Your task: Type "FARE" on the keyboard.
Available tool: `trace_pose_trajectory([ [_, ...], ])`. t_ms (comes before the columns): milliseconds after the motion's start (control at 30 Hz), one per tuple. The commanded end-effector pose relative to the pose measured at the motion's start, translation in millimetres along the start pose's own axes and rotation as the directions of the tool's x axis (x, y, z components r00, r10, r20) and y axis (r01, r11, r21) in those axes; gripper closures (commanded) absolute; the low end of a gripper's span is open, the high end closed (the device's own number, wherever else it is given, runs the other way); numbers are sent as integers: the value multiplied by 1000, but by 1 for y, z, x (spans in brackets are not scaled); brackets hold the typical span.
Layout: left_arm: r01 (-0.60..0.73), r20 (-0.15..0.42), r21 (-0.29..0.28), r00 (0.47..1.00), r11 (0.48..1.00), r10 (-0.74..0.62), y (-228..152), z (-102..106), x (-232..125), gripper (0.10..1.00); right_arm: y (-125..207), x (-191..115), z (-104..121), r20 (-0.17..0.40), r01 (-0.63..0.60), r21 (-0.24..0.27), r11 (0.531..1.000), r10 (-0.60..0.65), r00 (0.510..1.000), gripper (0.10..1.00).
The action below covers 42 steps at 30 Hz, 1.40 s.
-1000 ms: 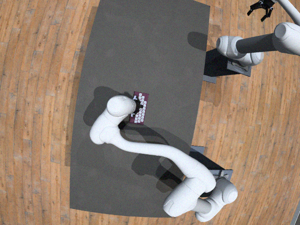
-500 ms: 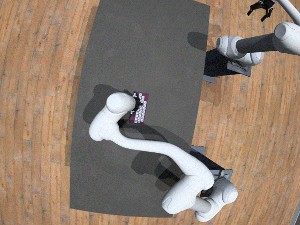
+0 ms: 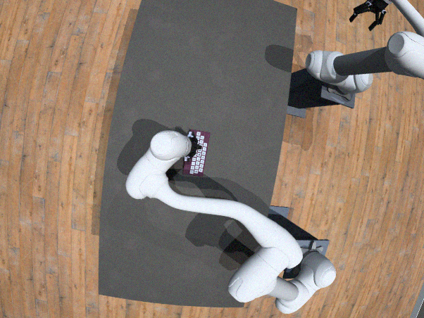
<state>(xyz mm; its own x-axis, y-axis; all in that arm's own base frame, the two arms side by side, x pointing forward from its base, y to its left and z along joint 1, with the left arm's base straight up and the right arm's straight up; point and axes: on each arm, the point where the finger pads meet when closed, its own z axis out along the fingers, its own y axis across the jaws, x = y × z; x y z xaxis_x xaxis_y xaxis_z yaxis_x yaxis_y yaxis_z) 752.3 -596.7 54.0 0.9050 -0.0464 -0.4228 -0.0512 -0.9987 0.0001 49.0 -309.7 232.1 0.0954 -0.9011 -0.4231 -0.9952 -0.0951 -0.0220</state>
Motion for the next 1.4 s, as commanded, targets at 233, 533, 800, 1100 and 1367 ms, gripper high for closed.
trace_pose_trajectory([
  [233,-1,-2,-1,1000,1000,1,0,-1,0,999,0,0,-1,-1,0,1,1000,0,1000,98],
  [533,-1,-2,-1,1000,1000,1,0,0,0,999,0,0,-1,-1,0,1,1000,0,1000,98],
  [800,-1,-2,-1,1000,1000,1,0,1,1,999,0,0,-1,-1,0,1,1000,0,1000,98],
  [1100,-1,-2,-1,1000,1000,1,0,2,1,999,0,0,-1,-1,0,1,1000,0,1000,98],
  [1367,-1,-2,-1,1000,1000,1,0,-7,-3,999,0,0,-1,-1,0,1,1000,0,1000,98],
])
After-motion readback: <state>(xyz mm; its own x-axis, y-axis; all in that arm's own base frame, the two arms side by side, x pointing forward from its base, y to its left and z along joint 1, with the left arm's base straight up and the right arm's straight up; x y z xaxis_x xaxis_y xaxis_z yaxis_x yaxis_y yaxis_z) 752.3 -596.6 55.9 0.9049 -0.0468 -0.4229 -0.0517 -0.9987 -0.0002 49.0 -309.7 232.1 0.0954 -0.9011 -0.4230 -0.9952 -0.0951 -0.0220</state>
